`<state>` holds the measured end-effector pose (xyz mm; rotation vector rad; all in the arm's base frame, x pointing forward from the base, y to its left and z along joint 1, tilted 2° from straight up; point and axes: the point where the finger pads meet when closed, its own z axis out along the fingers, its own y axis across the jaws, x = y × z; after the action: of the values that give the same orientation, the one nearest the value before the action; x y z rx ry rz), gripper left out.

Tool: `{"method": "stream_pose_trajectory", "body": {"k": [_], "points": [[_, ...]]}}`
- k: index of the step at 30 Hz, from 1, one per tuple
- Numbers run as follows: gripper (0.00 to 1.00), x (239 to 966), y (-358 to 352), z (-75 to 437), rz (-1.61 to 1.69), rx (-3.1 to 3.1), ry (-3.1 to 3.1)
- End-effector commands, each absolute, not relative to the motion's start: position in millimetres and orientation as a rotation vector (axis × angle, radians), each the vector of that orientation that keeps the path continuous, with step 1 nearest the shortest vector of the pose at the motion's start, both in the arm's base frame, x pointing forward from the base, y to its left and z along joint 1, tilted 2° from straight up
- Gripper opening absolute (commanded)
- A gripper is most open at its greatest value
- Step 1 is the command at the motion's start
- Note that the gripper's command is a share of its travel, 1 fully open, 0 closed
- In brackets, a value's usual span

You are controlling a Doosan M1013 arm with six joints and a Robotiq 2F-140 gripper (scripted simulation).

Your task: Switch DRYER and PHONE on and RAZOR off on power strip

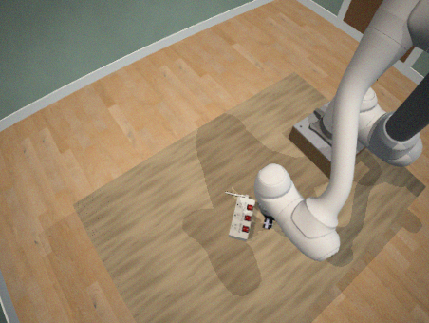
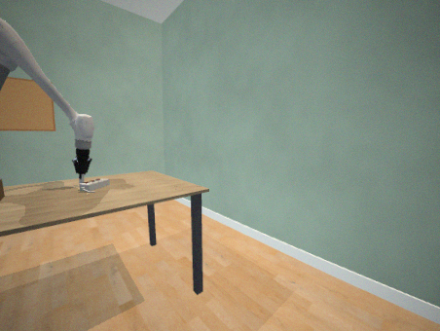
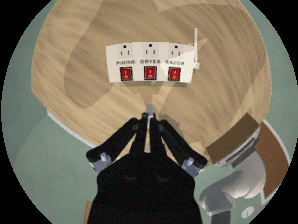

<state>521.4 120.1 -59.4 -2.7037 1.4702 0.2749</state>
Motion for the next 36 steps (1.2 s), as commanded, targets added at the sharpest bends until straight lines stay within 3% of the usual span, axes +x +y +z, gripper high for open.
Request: {"method": "stream_pose_trajectory", "body": {"k": [1,11,20,36], "points": [[0.0,521.5,120.1,-59.3,0.275,-2.704,1.47],[0.0,521.6,120.2,-58.3,0.275,-2.704,1.47],[0.0,524.0,120.3,29.6,0.275,-2.704,1.47],[0.0,523.9,120.3,30.7,0.275,-2.704,1.47]]}}
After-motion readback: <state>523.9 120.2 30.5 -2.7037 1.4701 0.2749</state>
